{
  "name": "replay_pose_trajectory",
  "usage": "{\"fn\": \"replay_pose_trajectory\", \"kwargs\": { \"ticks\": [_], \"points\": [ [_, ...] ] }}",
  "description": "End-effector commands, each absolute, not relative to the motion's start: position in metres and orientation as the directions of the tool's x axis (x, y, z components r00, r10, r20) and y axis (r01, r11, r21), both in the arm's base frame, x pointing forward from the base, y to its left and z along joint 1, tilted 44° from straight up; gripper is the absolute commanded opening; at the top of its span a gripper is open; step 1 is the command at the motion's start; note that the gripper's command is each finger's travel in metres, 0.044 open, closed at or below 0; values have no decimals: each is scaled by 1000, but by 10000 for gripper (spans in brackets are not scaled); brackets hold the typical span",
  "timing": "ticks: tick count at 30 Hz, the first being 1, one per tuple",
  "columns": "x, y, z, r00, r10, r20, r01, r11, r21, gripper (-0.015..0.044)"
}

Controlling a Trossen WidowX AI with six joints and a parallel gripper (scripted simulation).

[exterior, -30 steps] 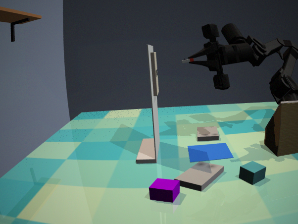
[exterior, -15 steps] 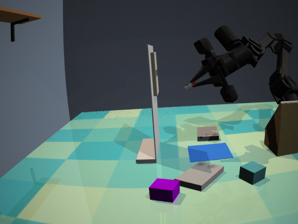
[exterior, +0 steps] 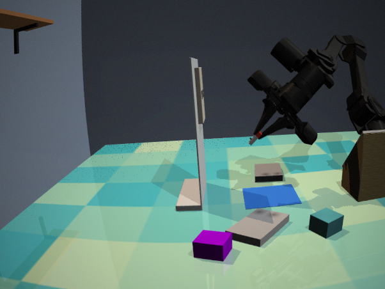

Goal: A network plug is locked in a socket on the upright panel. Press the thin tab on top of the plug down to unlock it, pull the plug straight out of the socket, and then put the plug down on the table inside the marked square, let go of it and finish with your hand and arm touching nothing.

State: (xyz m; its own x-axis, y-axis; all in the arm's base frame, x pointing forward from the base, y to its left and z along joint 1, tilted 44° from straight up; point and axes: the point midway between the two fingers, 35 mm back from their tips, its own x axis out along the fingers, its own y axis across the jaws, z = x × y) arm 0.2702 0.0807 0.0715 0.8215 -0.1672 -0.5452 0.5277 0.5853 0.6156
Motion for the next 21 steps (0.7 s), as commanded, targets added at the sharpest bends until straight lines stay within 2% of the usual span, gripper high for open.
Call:
{"fn": "replay_pose_trajectory", "kwargs": {
  "ticks": [1,16,21],
  "points": [
    [269,75,64,799,-227,-557,573,566,593,0],
    [259,48,38,706,-456,-543,707,496,503,0],
    [258,46,37,697,-476,-536,716,490,496,0]
  ]
}}
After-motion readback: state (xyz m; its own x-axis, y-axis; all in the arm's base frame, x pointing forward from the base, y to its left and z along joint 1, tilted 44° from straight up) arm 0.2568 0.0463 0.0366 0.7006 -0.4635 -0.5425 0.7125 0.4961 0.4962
